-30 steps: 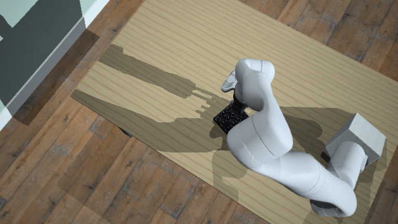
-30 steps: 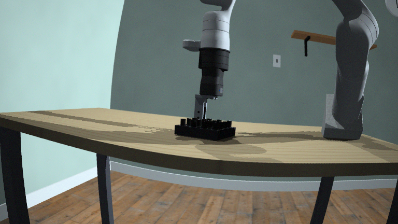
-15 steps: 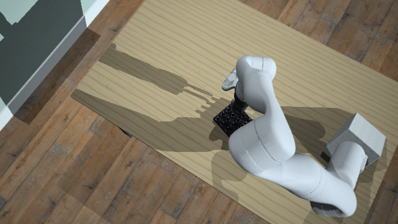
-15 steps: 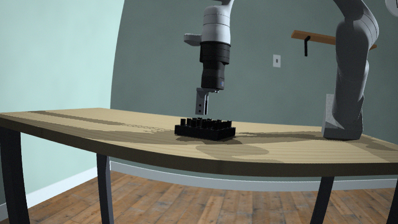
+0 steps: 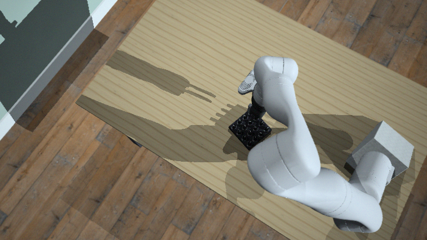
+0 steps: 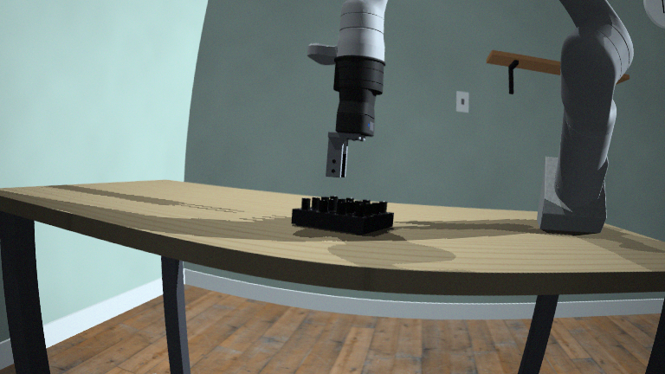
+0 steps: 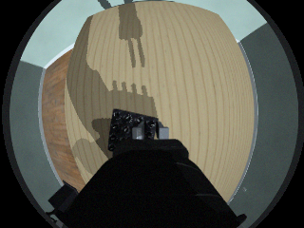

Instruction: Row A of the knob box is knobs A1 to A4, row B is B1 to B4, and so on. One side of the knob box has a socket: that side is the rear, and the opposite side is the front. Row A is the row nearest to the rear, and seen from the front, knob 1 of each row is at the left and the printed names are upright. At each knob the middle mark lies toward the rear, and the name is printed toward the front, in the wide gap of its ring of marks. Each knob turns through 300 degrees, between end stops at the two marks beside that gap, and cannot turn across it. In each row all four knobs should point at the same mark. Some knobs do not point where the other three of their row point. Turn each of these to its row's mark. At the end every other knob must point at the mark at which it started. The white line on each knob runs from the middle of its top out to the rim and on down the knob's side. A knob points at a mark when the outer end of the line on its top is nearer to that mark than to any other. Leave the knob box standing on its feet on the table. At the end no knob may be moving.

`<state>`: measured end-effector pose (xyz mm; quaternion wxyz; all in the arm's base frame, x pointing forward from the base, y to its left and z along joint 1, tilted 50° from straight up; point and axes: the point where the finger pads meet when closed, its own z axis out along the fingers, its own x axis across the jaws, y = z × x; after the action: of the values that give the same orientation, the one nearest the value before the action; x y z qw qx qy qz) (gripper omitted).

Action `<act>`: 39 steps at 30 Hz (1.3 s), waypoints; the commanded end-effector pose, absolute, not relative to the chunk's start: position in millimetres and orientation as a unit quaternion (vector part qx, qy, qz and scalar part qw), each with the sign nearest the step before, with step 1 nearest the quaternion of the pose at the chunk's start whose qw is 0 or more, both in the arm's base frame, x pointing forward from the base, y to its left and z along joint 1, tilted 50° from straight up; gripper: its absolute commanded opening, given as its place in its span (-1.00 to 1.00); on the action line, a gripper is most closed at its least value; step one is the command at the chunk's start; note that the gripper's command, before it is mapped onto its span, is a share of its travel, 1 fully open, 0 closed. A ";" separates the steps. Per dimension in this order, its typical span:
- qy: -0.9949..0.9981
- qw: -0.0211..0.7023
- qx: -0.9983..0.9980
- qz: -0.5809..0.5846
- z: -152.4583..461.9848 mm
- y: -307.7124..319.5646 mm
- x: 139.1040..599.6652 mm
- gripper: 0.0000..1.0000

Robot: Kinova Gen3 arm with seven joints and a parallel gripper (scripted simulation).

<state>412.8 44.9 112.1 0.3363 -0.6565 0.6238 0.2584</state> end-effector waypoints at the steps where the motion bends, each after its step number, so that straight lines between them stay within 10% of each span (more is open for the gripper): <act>1: 0.624 0.337 -0.656 0.257 112.6 43.8 413.3 -0.07; 39: 0.695 0.303 -0.583 0.293 117.1 44.6 417.9 -0.07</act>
<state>416.8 43.8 115.7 0.3060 -0.5865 0.6907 0.2920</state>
